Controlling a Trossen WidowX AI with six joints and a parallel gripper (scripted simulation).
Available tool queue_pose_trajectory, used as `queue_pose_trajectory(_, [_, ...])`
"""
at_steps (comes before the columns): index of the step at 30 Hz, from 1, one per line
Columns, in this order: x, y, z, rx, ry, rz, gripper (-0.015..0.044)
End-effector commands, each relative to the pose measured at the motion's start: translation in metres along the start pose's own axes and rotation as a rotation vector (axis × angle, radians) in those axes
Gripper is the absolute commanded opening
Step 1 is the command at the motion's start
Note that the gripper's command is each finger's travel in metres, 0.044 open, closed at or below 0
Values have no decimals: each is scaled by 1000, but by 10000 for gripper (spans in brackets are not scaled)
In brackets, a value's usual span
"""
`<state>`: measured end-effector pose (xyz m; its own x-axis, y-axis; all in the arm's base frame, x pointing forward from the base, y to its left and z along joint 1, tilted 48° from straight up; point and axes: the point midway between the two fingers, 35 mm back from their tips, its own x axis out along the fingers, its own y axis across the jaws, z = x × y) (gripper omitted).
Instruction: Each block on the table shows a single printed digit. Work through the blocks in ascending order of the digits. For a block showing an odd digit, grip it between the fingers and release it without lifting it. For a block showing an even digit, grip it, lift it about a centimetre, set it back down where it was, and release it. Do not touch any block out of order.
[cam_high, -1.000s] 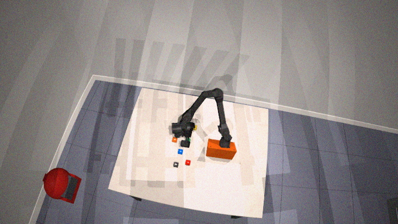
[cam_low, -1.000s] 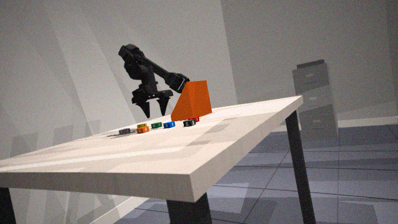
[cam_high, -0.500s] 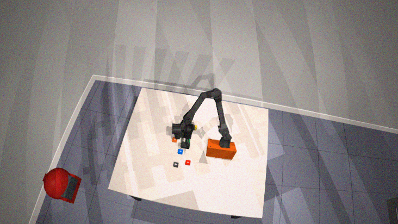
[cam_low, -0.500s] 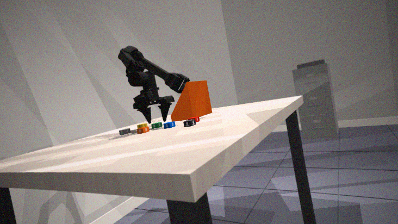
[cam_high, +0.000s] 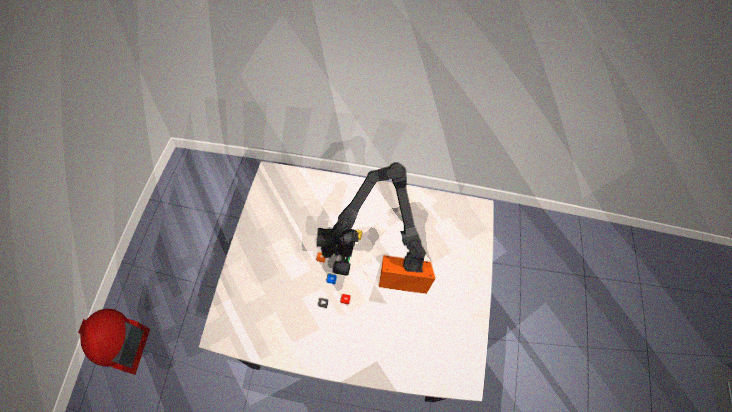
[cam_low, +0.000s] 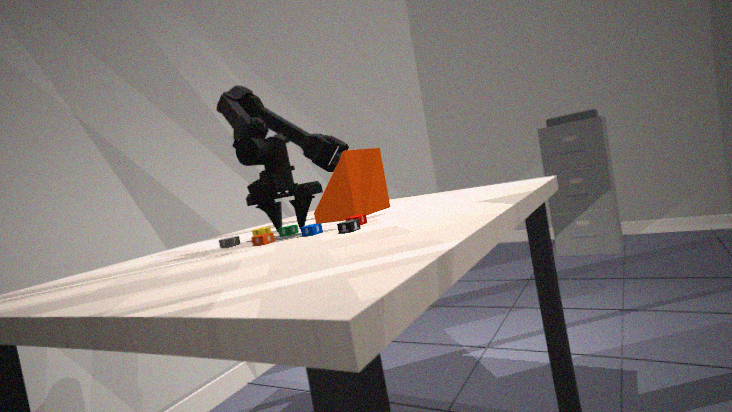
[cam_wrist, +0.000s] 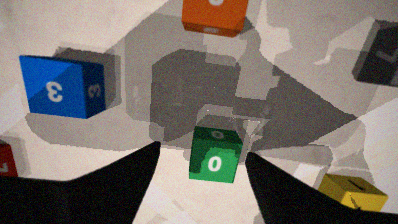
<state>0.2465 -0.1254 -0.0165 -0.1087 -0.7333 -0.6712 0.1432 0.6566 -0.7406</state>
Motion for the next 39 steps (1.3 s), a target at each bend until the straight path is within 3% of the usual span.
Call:
queue_pose_trajectory(1, [0,-1,0,-3,-1,-5,138])
queue_pose_trajectory(39, [-6,0,0,-3,-1,-4,120])
